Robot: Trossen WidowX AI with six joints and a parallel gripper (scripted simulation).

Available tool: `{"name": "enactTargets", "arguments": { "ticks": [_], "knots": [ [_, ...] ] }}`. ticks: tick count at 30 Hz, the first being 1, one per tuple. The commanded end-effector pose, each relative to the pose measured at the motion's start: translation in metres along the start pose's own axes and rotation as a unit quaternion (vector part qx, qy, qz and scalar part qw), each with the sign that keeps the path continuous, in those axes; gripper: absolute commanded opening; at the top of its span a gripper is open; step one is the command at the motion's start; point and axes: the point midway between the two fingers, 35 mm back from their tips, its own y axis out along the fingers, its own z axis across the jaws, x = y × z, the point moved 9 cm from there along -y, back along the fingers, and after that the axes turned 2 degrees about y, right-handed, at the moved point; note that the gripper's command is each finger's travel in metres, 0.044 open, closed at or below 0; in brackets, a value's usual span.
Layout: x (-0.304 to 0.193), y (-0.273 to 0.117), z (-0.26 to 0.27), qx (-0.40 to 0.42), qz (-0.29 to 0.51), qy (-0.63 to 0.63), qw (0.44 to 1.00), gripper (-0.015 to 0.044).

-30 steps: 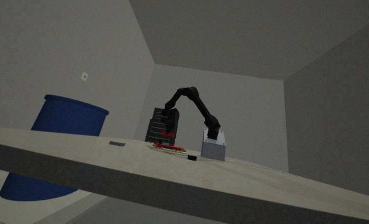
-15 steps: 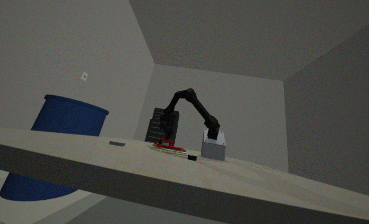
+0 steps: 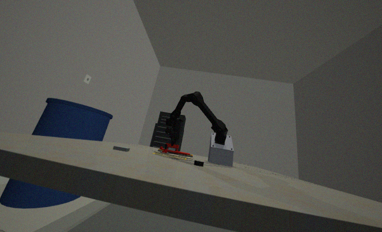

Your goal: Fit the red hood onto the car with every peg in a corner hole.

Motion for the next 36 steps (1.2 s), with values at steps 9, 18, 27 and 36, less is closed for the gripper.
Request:
{"name": "enactTargets", "arguments": {
  "ticks": [9, 18, 27, 36],
  "knots": [
    [0.000, 0.006, 0.000, 0.002, 0.000, 0.002, 1.000, 0.0000],
    [0.000, 0.010, 0.000, 0.002, 0.000, 0.002, 1.000, 0.0000],
    [0.000, 0.014, 0.000, 0.002, 0.000, 0.002, 1.000, 0.0000],
    [0.000, 0.018, 0.000, 0.002, 0.000, 0.002, 1.000, 0.0000]
  ]
}}
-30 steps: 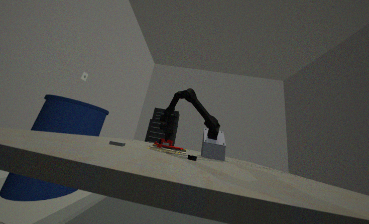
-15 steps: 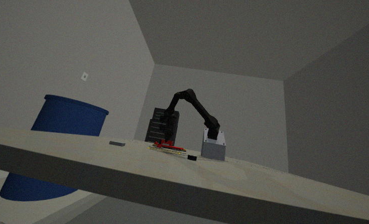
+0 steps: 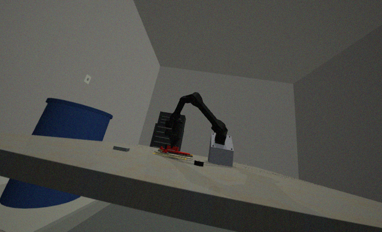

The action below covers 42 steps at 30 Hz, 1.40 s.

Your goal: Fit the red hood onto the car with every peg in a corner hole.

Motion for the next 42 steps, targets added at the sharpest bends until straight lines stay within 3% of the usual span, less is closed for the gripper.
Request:
{"name": "enactTargets", "arguments": {
  "ticks": [1, 8, 25, 29, 34, 42],
  "knots": [
    [0.000, 0.002, 0.000, 0.002, 0.000, 0.002, 1.000, 0.0000],
    [0.000, 0.001, 0.000, 0.000, 0.000, 0.000, 1.000, 0.0000],
    [0.000, 0.002, 0.000, 0.000, 0.000, 0.000, 1.000, 0.0440],
    [0.001, -0.014, 0.000, -0.001, 0.000, 0.000, 1.000, 0.0440],
    [0.001, -0.067, 0.000, -0.003, 0.001, 0.000, 1.000, 0.0440],
    [0.001, -0.070, 0.000, -0.003, 0.001, 0.000, 1.000, 0.0440]
  ]
}}
